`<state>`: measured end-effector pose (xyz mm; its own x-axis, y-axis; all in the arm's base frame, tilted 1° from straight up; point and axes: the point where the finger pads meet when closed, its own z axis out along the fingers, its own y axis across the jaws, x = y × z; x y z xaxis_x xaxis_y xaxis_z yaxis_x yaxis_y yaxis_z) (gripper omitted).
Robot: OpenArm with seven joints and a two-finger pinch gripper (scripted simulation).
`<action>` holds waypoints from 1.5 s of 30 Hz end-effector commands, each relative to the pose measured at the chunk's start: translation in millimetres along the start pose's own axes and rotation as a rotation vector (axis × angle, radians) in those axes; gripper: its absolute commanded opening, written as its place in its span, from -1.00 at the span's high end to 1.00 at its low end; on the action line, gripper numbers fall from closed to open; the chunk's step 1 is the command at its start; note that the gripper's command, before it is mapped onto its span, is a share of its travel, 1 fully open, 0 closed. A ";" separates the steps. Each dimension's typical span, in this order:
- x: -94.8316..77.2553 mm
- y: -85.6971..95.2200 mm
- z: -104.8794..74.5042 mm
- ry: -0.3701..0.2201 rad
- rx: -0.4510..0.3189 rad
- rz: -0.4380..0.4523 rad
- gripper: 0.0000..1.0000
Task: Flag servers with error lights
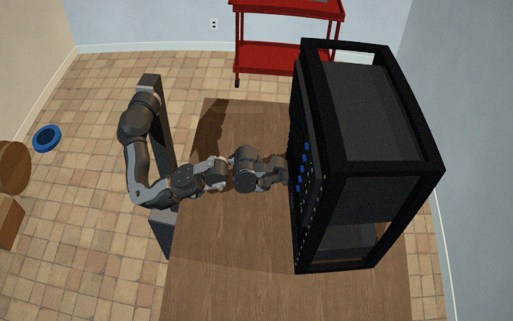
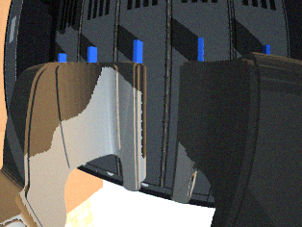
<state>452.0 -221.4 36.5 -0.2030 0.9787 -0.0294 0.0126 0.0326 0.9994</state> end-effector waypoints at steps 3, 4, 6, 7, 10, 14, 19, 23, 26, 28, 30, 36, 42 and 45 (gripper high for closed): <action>-0.1 1.0 -2.7 -0.012 -0.032 0.010 0.80; 1.7 -4.9 -4.8 -0.012 -0.028 0.010 0.80; 5.4 -15.0 -9.0 -0.012 -0.032 0.010 0.80; 7.2 -20.5 -11.1 -0.012 -0.032 0.010 0.80; 12.3 -36.8 -17.7 -0.013 -0.032 0.009 0.80; 19.8 -58.4 -26.0 -0.013 -0.032 0.009 0.80; 25.9 -78.3 -33.9 -0.014 -0.031 0.007 0.80; 31.9 -95.0 -38.9 -0.010 -0.022 0.008 0.80; 34.8 -103.4 -43.1 -0.012 -0.027 0.006 0.80; 36.8 -109.6 -45.4 -0.012 -0.026 0.007 0.80; 38.1 -114.0 -47.1 -0.012 -0.027 0.007 0.80; 40.1 -120.5 -49.5 -0.013 -0.026 0.007 0.80; 40.4 -121.6 -49.9 -0.013 -0.026 0.007 0.80; 40.4 -121.6 -49.9 -0.013 -0.026 0.007 0.80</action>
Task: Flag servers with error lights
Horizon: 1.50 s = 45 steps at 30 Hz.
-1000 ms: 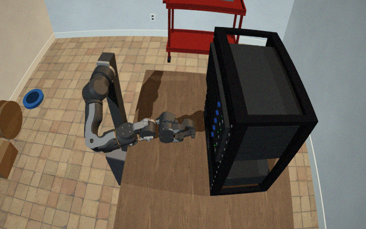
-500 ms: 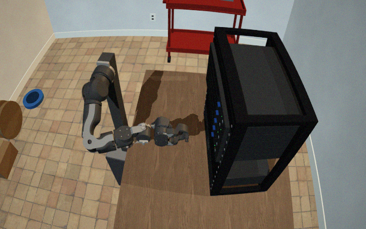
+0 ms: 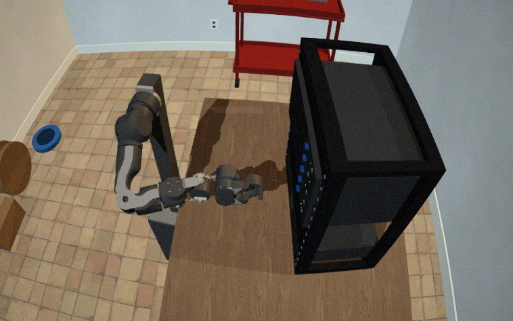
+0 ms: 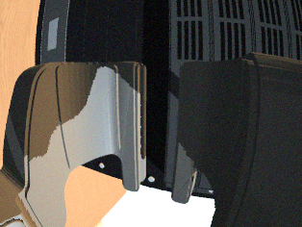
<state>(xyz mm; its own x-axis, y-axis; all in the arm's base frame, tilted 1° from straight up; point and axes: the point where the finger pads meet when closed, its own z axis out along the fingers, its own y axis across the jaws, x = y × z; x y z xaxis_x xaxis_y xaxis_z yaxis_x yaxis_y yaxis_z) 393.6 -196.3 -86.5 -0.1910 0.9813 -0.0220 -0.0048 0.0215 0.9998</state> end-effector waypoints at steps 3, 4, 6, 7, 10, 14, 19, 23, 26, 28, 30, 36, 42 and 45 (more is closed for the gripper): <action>0.4 1.2 -0.2 -0.001 -0.007 -0.001 0.80; 0.4 1.2 -0.2 -0.001 -0.007 -0.001 0.80; 0.4 1.2 -0.2 -0.001 -0.007 -0.001 0.80; 0.4 1.2 -0.2 -0.001 -0.007 -0.001 0.80; 0.4 1.2 -0.2 -0.001 -0.007 -0.001 0.80; 0.4 1.0 -0.4 -0.001 -0.007 -0.001 0.80; 0.4 0.1 -1.1 -0.001 -0.007 -0.001 0.80; 0.4 0.1 -1.1 -0.001 -0.007 -0.001 0.80; 0.4 0.1 -1.1 -0.001 -0.007 -0.001 0.80; 0.4 0.1 -1.1 -0.001 -0.007 -0.001 0.80; 0.4 0.1 -1.1 -0.001 -0.007 -0.001 0.80; 0.1 0.0 -0.8 -0.001 -0.007 -0.001 0.80; 1.6 -2.3 8.2 0.005 0.004 0.003 0.80; 1.8 -2.1 16.0 0.006 0.004 0.001 0.80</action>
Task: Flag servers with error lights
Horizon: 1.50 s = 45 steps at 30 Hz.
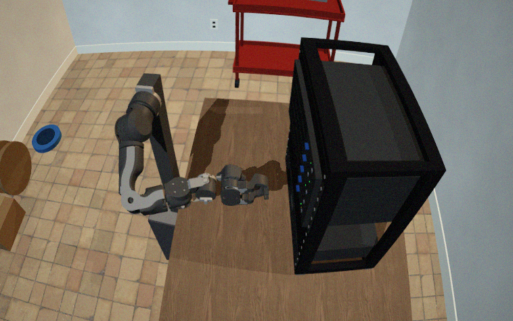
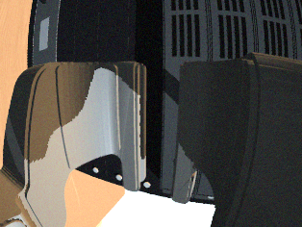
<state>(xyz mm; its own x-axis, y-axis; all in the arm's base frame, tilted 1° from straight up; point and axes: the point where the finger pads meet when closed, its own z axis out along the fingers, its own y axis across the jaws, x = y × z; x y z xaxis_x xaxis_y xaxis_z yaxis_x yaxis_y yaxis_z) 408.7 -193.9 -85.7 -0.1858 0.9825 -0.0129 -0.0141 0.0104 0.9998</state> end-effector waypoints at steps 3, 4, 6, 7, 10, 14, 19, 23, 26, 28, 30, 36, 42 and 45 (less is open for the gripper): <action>2.5 -2.8 16.6 0.011 0.014 -0.010 0.80; 2.5 -2.7 22.7 0.011 0.014 -0.010 0.80; 2.5 -2.7 35.4 0.011 0.014 -0.010 0.80; 2.5 -2.6 41.7 0.011 0.014 -0.011 0.80; 2.6 -2.5 58.9 0.011 0.014 -0.011 0.80; 2.0 -1.3 71.0 0.010 0.011 -0.010 0.80; 1.5 -3.4 76.9 0.008 0.015 -0.008 0.80; 1.3 -2.1 77.2 0.008 0.012 -0.007 0.80; 1.2 -2.1 77.2 0.008 0.012 -0.007 0.80; 1.2 -2.1 77.2 0.008 0.012 -0.007 0.80; 1.2 -2.1 77.2 0.008 0.012 -0.007 0.80; 1.2 -2.0 77.4 0.007 0.011 -0.007 0.80; 1.7 -2.4 85.2 0.008 0.012 -0.008 0.80; 1.4 -1.5 85.7 0.008 0.010 -0.008 0.80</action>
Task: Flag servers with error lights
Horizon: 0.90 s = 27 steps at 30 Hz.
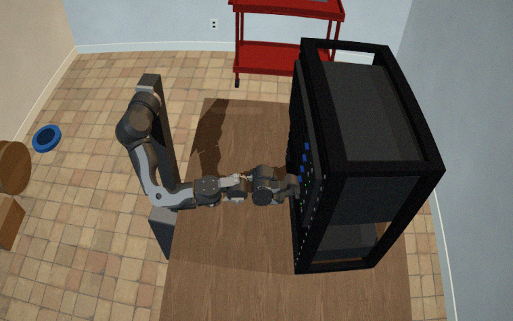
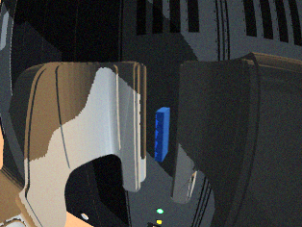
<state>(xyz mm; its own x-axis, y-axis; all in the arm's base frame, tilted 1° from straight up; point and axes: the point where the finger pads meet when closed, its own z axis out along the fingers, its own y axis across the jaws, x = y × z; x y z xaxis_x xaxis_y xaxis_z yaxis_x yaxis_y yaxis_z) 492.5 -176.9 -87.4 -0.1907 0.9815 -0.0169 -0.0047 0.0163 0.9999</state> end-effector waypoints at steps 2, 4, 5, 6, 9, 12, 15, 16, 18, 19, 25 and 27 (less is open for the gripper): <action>0.1 0.5 0.1 0.003 0.001 -0.004 0.80; 0.1 0.5 0.1 0.003 0.001 -0.004 0.80; 0.1 0.5 0.1 0.003 0.001 -0.004 0.80; 0.1 0.5 0.1 0.003 0.001 -0.004 0.80; 0.1 0.5 0.1 0.003 0.001 -0.004 0.80; 0.1 0.5 0.1 0.003 0.001 -0.004 0.80; 0.1 0.5 0.1 0.003 0.001 -0.004 1.00; 0.1 0.5 0.1 0.003 0.001 -0.004 1.00; 0.1 0.5 0.1 0.003 0.001 -0.004 1.00; 0.1 0.5 0.1 0.003 0.001 -0.004 1.00; 0.1 0.5 0.1 0.003 0.001 -0.004 1.00; 0.1 0.5 0.1 0.003 0.001 -0.004 1.00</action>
<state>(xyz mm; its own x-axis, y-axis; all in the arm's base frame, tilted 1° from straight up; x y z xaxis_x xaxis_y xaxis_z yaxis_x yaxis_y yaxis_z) 492.5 -176.8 -87.2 -0.1912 0.9814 -0.0185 -0.0054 0.0178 0.9998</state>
